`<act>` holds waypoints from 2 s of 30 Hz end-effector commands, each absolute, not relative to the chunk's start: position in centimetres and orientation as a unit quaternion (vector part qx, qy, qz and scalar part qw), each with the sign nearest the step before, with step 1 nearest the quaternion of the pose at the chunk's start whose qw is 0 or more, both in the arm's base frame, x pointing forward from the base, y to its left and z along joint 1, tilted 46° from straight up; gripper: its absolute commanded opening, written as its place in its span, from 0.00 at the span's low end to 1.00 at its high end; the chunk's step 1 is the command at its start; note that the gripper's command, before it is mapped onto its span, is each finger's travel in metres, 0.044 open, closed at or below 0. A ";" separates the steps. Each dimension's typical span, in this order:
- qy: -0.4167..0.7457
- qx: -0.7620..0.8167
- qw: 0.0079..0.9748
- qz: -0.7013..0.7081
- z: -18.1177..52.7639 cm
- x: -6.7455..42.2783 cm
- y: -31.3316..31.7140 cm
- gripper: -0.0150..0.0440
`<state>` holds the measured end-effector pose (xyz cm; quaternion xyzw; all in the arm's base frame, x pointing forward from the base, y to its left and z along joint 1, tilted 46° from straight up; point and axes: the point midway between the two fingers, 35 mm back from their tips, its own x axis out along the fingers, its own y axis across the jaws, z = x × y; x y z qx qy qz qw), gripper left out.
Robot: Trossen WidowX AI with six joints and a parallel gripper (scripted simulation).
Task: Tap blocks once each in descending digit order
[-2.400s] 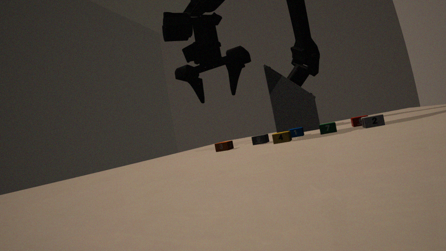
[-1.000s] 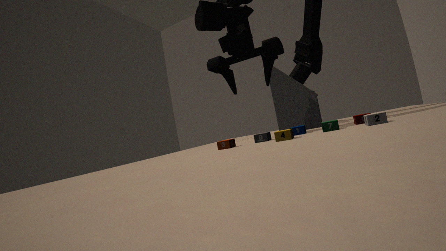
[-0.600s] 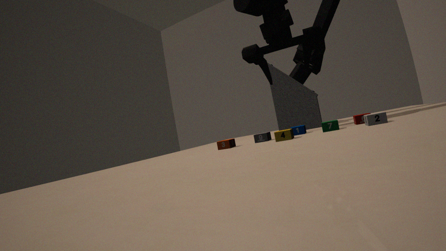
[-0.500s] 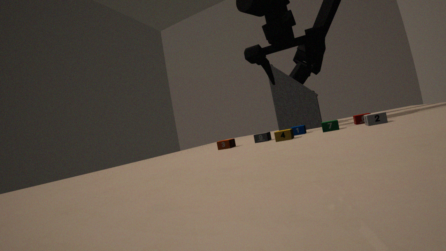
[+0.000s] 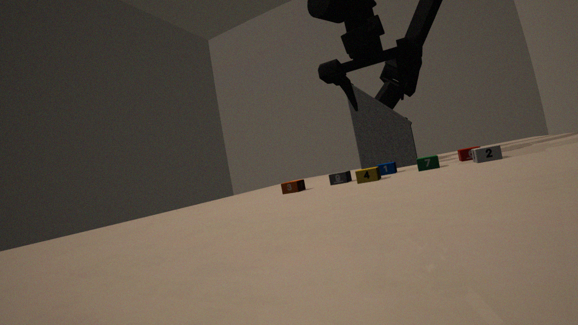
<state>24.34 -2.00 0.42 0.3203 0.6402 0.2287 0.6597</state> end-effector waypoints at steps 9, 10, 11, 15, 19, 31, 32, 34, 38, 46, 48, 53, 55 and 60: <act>0.639 0.324 0.659 0.229 4.9 28.7 2.0 0.93; 0.639 0.324 0.659 0.229 4.9 28.7 2.0 0.93; 0.639 0.324 0.659 0.229 4.9 28.7 2.0 0.93; 0.639 0.324 0.659 0.229 4.9 28.7 2.0 0.93; 0.639 0.324 0.659 0.229 4.9 28.7 2.0 0.93; 0.638 0.322 0.660 0.230 5.6 28.4 2.6 0.93; 0.637 0.321 0.662 0.232 6.1 28.1 3.1 0.93; 0.635 0.320 0.663 0.234 7.4 27.3 4.4 0.93; 0.638 0.324 0.659 0.231 9.2 25.7 6.4 0.93; 0.639 0.325 0.658 0.230 9.4 25.5 6.6 0.93; 0.639 0.325 0.658 0.230 9.4 25.5 6.6 0.93; 0.639 0.325 0.658 0.230 9.4 25.5 6.6 0.93; 0.639 0.325 0.658 0.230 9.4 25.5 6.6 0.93; 0.639 0.325 0.658 0.230 9.6 26.2 6.6 0.93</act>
